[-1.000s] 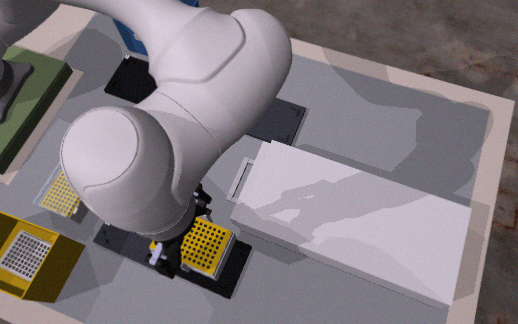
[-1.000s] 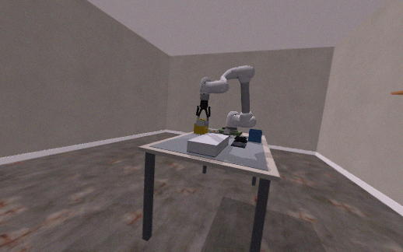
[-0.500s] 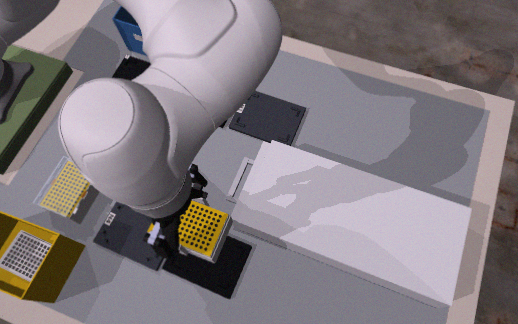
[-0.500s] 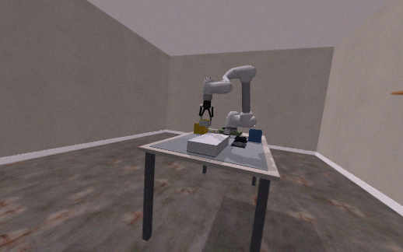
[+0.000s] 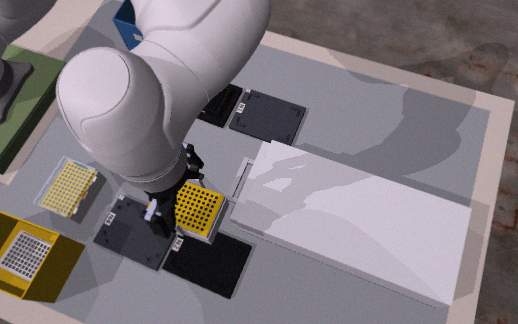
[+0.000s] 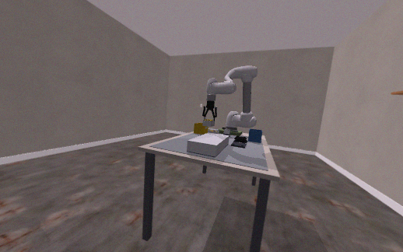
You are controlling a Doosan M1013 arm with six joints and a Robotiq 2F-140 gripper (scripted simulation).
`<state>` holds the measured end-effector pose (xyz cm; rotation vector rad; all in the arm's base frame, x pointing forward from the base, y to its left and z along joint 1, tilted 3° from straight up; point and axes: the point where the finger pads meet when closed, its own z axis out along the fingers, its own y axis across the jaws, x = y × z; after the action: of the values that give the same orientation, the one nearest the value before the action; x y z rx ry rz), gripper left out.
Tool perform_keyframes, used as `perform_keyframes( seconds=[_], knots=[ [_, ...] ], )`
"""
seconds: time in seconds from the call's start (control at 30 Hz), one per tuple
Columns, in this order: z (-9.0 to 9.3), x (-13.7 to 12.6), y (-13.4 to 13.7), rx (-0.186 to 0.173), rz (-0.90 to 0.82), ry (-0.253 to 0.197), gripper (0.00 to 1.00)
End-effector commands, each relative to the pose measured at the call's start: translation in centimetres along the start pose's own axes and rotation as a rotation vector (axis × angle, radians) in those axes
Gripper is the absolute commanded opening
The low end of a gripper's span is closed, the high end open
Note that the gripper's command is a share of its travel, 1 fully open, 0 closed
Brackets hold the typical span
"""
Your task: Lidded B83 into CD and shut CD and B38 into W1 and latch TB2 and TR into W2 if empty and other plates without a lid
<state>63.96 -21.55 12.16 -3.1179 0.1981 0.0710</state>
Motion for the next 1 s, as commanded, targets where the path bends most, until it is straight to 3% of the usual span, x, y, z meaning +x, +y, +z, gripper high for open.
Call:
perform_keyframes(
  seconds=[0.0,0.97],
  knots=[
    [0.0,-0.5,-0.7,0.0,0.0,0.0,0.0],
    [0.0,-4.6,-6.6,0.0,0.0,0.0,0.0]
  ],
)
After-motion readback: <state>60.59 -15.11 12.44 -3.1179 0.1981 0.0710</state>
